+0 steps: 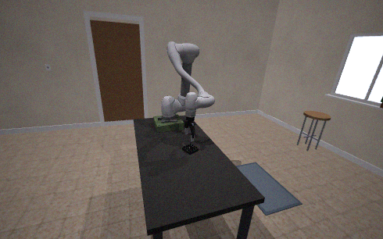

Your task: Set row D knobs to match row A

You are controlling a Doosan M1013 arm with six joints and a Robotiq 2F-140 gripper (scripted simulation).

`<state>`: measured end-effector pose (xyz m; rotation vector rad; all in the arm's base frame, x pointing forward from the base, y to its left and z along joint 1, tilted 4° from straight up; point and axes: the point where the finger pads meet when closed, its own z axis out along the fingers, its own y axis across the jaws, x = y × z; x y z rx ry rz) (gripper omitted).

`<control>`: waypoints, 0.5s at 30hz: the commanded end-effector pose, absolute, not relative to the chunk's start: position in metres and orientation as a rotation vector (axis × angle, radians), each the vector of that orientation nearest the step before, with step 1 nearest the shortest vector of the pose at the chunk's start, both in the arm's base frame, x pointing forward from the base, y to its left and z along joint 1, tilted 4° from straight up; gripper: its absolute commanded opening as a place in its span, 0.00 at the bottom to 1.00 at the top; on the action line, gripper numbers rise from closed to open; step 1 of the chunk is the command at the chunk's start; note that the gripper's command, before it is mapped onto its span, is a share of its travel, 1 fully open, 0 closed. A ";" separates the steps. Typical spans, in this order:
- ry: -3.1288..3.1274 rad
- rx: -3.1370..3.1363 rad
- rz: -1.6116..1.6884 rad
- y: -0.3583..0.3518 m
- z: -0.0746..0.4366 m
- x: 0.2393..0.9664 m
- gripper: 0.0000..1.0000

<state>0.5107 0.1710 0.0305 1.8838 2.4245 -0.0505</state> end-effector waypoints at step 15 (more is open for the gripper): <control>2.885 1.115 -0.076 0.201 0.036 0.527 1.00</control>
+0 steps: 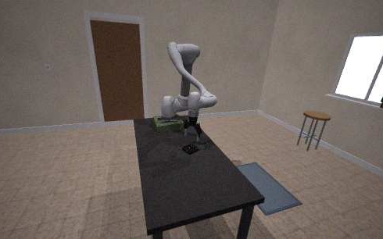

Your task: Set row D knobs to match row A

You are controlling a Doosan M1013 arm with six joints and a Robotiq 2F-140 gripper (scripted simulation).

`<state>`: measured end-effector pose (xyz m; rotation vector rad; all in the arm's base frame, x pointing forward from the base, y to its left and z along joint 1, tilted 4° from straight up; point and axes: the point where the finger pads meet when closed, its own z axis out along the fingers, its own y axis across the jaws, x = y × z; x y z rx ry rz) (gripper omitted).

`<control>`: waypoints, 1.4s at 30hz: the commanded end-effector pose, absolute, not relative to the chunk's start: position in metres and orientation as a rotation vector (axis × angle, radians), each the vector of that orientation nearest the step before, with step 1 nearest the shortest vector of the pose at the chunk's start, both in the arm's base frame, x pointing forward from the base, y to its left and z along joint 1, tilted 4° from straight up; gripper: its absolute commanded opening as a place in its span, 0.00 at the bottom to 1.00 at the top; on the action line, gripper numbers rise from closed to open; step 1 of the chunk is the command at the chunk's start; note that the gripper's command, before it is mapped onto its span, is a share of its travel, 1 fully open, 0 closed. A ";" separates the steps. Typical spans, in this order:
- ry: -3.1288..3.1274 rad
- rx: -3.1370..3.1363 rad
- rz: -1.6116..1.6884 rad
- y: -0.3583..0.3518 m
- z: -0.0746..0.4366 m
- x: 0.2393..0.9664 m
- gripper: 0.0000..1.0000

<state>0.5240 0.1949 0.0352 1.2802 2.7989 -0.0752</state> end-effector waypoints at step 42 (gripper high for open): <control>2.904 1.068 -0.078 0.203 0.036 0.528 0.12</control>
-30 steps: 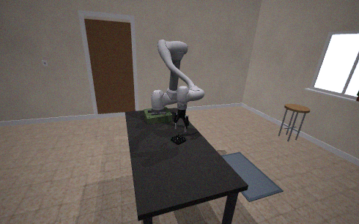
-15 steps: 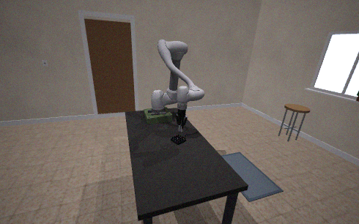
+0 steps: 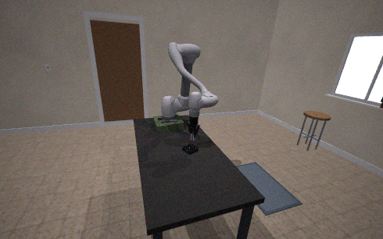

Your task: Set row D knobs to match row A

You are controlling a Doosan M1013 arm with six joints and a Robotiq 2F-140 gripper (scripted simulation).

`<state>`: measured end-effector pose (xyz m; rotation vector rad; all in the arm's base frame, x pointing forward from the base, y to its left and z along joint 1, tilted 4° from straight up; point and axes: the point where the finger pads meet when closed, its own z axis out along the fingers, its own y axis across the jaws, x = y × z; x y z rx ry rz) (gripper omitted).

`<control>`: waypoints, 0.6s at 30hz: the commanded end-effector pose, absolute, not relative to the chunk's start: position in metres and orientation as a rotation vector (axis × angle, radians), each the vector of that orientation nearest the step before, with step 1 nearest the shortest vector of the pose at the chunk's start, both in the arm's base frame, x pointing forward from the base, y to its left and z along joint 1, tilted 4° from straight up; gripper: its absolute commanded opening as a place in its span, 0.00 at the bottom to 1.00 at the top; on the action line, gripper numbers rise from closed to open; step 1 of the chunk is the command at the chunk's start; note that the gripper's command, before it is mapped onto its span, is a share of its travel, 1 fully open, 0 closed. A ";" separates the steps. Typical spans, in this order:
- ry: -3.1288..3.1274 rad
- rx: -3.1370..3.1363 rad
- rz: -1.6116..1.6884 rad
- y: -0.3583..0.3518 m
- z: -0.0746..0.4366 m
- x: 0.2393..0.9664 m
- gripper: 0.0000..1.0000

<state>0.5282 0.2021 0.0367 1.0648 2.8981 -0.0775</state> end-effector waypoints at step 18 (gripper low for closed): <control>2.904 1.068 -0.077 0.203 0.028 0.528 0.12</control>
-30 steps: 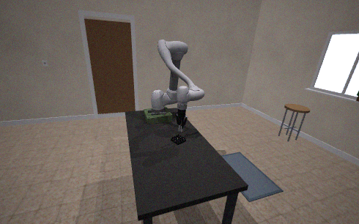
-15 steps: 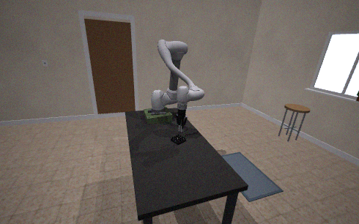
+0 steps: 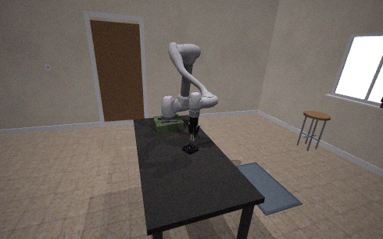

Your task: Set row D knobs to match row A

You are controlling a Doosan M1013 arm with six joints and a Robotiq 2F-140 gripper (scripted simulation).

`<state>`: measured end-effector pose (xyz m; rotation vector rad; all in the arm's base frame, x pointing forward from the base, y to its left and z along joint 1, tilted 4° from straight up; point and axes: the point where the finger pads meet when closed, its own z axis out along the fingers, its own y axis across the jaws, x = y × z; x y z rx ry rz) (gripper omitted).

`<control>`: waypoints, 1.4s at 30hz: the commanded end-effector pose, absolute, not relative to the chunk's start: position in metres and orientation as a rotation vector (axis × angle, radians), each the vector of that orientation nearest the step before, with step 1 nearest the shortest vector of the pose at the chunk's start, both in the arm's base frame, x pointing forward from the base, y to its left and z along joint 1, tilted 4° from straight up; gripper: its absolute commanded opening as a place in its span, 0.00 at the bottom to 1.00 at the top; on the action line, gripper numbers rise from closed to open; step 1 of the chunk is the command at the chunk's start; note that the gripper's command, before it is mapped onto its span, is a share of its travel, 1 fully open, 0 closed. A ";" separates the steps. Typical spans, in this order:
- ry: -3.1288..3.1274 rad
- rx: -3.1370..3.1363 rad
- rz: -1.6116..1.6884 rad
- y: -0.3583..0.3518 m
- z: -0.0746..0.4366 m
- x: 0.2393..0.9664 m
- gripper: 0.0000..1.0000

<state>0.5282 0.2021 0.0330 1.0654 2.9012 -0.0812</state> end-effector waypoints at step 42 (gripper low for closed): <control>2.904 1.068 -0.077 0.200 -0.008 0.529 0.12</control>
